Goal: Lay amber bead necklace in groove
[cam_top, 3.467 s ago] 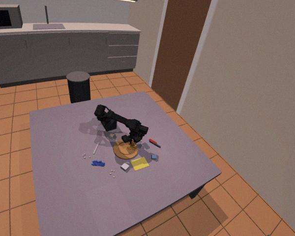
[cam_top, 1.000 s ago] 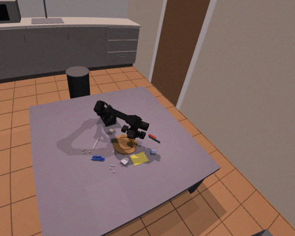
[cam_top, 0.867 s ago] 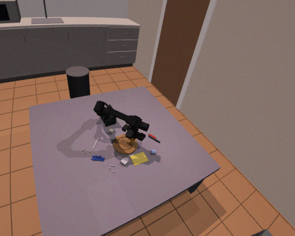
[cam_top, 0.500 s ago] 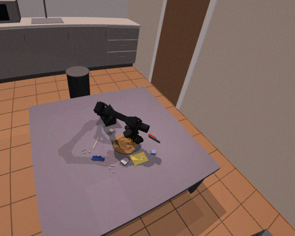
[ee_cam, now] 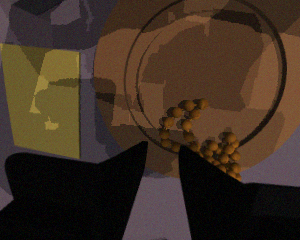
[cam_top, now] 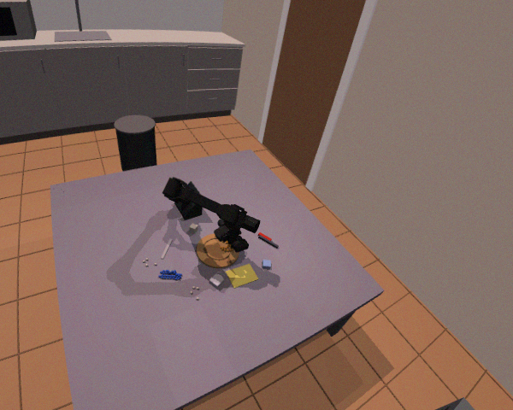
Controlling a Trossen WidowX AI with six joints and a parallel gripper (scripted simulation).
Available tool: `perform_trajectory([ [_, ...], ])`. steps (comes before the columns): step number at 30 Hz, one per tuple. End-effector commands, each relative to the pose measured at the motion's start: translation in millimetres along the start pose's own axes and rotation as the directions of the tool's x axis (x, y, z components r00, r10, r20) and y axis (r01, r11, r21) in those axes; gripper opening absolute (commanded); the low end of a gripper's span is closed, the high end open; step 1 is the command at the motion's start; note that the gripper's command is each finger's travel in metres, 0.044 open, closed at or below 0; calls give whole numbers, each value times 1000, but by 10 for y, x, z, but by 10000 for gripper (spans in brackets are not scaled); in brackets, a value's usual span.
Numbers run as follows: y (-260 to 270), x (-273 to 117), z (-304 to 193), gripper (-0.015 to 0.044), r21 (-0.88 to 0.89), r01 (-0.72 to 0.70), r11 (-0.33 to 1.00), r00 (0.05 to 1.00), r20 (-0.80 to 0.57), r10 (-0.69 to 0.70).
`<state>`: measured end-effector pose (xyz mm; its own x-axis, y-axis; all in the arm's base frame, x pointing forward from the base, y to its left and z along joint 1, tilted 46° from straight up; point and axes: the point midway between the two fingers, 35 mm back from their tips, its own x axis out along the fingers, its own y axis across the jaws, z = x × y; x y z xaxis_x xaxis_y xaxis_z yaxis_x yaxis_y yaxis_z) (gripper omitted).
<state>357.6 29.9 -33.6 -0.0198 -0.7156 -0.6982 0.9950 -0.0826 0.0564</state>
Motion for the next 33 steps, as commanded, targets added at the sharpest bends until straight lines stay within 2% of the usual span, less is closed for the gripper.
perform_trajectory([
  [1,6,20,-3,120,-1,-3,1000,1000,-1,3],
  [24,-10,320,10,120,-4,2,1000,1000,6,-2],
  [29,0,295,7,0,5,1,1000,1000,1,-1],
  [33,0,295,7,0,5,1,1000,1000,1,-1],
])
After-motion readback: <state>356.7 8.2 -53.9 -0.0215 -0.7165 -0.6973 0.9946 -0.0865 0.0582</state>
